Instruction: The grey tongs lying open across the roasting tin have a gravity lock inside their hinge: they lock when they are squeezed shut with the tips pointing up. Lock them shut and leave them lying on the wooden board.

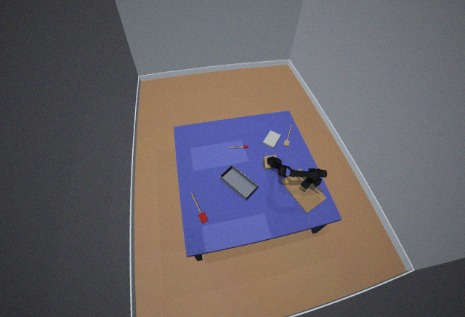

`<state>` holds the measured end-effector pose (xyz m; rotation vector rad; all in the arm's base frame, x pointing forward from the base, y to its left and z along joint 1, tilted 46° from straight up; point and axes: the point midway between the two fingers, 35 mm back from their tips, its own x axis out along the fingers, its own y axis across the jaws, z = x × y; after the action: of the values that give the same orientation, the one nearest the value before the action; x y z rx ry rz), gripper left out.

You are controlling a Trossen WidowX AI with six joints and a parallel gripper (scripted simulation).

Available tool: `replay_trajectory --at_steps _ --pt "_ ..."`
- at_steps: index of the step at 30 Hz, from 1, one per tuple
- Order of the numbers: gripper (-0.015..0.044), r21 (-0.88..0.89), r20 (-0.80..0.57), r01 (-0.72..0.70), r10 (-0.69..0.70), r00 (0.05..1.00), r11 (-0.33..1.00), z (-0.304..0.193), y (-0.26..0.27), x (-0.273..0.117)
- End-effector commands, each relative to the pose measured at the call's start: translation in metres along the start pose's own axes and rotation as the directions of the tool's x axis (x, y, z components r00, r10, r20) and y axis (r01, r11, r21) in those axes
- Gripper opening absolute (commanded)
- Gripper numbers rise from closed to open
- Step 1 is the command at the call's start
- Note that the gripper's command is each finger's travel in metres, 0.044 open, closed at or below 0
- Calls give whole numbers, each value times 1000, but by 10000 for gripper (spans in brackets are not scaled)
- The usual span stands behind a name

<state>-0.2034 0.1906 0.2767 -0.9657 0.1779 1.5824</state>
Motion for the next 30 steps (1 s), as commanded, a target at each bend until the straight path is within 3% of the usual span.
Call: replay_trajectory --at_steps 1,30 --pt "-150 -3 -6 -6 6 1000 1000 0 1 6" --pt "-150 -5 -37 -2 2 999 1000 -1 -3 52"
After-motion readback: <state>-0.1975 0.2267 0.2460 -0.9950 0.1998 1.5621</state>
